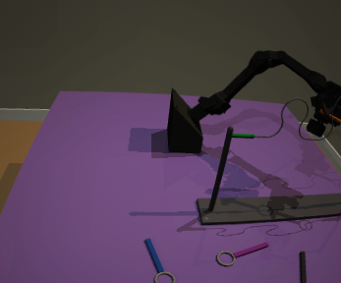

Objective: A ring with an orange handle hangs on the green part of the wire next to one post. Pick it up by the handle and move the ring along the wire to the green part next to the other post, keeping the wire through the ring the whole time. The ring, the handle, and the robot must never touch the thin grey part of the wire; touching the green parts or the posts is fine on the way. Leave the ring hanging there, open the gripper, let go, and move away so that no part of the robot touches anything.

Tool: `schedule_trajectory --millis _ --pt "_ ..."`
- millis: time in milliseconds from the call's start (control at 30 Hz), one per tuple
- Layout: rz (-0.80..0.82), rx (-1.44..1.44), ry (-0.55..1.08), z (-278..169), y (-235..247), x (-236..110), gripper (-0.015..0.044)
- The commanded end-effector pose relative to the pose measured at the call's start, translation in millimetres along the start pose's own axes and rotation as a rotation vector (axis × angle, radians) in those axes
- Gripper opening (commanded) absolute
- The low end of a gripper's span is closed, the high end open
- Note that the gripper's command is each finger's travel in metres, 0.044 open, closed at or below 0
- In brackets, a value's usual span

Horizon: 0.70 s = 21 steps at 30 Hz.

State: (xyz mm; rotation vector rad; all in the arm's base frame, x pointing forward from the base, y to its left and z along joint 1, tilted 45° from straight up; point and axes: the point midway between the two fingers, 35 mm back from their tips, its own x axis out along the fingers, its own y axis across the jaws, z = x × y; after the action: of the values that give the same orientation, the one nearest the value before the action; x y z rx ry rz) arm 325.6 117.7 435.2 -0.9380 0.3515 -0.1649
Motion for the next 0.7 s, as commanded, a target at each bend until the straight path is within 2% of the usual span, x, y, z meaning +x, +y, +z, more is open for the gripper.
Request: schedule_trajectory --millis 0,667 --pt "-0.027 -0.02 0.002 -1.7 -9.9 -1.4 -0.015" --pt "-0.081 -0.121 0.001 0.0 -28.0 -2.2 -0.015"
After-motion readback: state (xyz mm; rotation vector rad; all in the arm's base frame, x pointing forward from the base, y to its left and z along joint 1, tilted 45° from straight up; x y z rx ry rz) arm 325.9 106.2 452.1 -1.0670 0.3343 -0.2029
